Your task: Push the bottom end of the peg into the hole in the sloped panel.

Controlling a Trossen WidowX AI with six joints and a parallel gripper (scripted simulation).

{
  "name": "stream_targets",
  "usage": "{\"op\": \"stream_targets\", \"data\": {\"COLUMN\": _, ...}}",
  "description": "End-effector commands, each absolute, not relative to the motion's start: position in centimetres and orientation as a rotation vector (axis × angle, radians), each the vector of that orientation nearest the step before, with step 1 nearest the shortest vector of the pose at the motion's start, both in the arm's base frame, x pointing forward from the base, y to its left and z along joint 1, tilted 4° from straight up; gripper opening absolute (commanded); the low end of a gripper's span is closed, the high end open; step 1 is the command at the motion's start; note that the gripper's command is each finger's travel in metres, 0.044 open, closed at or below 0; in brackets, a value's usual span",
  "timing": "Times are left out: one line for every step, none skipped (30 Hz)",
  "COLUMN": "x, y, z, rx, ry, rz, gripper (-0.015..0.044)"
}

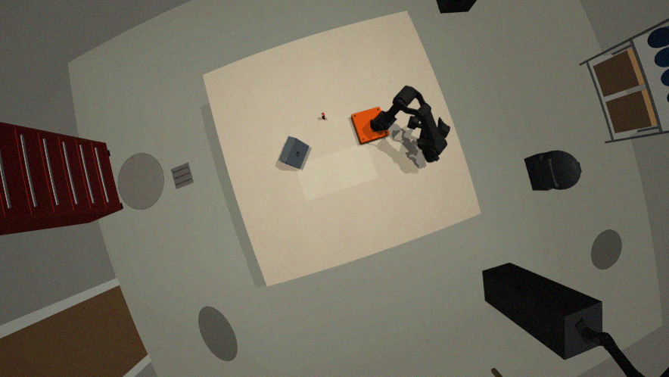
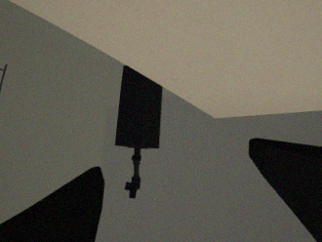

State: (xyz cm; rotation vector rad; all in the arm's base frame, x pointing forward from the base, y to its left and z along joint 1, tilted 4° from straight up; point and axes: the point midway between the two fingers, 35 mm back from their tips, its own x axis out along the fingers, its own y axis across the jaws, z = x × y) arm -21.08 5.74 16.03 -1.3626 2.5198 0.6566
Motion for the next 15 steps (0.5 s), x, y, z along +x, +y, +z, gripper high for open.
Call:
{"op": "stream_targets", "data": {"x": -21.1, "y": 5.8, "z": 16.0, "rx": -1.360, "ry": 2.520, "rz": 0.655, "gripper": 0.0426}}
{"op": "stream_targets", "data": {"x": -21.0, "y": 5.9, "z": 16.0, "rx": -1.351, "ry": 2.520, "rz": 0.650, "gripper": 0.0440}}
{"op": "stream_targets", "data": {"x": -20.9, "y": 6.2, "z": 15.9, "rx": -1.336, "ry": 2.519, "rz": 0.641, "gripper": 0.0440}}
{"op": "stream_targets", "data": {"x": -20.8, "y": 6.5, "z": 15.8, "rx": -1.319, "ry": 2.519, "rz": 0.631, "gripper": 0.0440}}
{"op": "stream_targets", "data": {"x": -20.7, "y": 6.8, "z": 15.8, "rx": -1.301, "ry": 2.518, "rz": 0.620, "gripper": 0.0440}}
{"op": "stream_targets", "data": {"x": -20.6, "y": 7.1, "z": 15.7, "rx": -1.283, "ry": 2.517, "rz": 0.610, "gripper": 0.0440}}
{"op": "stream_targets", "data": {"x": -20.5, "y": 7.4, "z": 15.6, "rx": -1.266, "ry": 2.517, "rz": 0.599, "gripper": 0.0440}}
{"op": "stream_targets", "data": {"x": -20.4, "y": 7.7, "z": 15.5, "rx": -1.248, "ry": 2.516, "rz": 0.588, "gripper": 0.0440}}
{"op": "stream_targets", "data": {"x": -20.3, "y": 8.0, "z": 15.5, "rx": -1.230, "ry": 2.515, "rz": 0.577, "gripper": 0.0440}}
{"op": "stream_targets", "data": {"x": -20.1, "y": 8.3, "z": 15.4, "rx": -1.212, "ry": 2.514, "rz": 0.566, "gripper": 0.0440}}
{"op": "stream_targets", "data": {"x": -20.0, "y": 8.6, "z": 15.3, "rx": -1.194, "ry": 2.513, "rz": 0.554, "gripper": 0.0440}}
{"op": "stream_targets", "data": {"x": -19.9, "y": 8.8, "z": 15.3, "rx": -1.176, "ry": 2.512, "rz": 0.541, "gripper": 0.0440}}
{"op": "stream_targets", "data": {"x": -19.7, "y": 9.1, "z": 15.2, "rx": -1.158, "ry": 2.511, "rz": 0.529, "gripper": 0.0440}}
{"op": "stream_targets", "data": {"x": -19.6, "y": 9.4, "z": 15.1, "rx": -1.140, "ry": 2.510, "rz": 0.516, "gripper": 0.0440}}
{"op": "stream_targets", "data": {"x": -19.4, "y": 9.7, "z": 15.0, "rx": -1.122, "ry": 2.509, "rz": 0.504, "gripper": 0.0440}}
